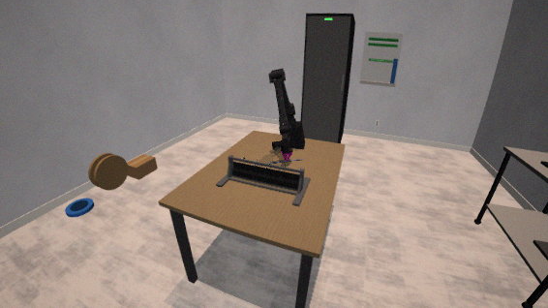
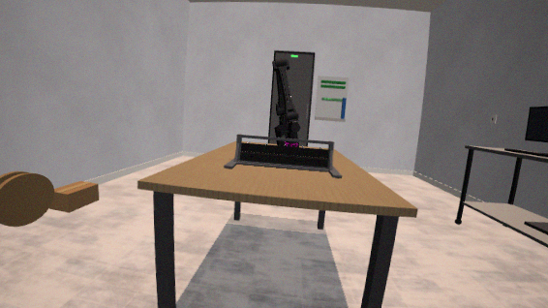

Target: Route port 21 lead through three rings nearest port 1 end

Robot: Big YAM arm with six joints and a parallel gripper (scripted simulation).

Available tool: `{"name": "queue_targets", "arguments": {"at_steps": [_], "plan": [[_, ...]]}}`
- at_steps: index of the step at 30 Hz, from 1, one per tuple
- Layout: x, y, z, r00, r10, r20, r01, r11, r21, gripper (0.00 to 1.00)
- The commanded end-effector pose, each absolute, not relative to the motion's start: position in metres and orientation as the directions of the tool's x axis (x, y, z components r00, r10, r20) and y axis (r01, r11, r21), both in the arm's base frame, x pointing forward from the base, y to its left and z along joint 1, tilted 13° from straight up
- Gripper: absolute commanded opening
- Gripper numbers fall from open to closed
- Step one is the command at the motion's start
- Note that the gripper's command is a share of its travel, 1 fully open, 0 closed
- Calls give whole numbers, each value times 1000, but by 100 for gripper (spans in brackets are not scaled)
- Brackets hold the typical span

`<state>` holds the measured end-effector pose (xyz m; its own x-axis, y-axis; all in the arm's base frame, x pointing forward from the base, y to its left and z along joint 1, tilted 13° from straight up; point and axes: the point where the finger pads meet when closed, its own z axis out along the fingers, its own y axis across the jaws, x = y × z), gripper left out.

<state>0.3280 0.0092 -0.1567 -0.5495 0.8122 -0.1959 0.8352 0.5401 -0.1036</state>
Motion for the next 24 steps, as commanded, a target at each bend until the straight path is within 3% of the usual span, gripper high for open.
{"name": "queue_targets", "arguments": {"at_steps": [1, 24], "plan": [[345, 7, -154, -539, 815, -214, 840, 537, -71, 32], [343, 7, -156, -543, 813, -209, 839, 539, -82, 32]]}}
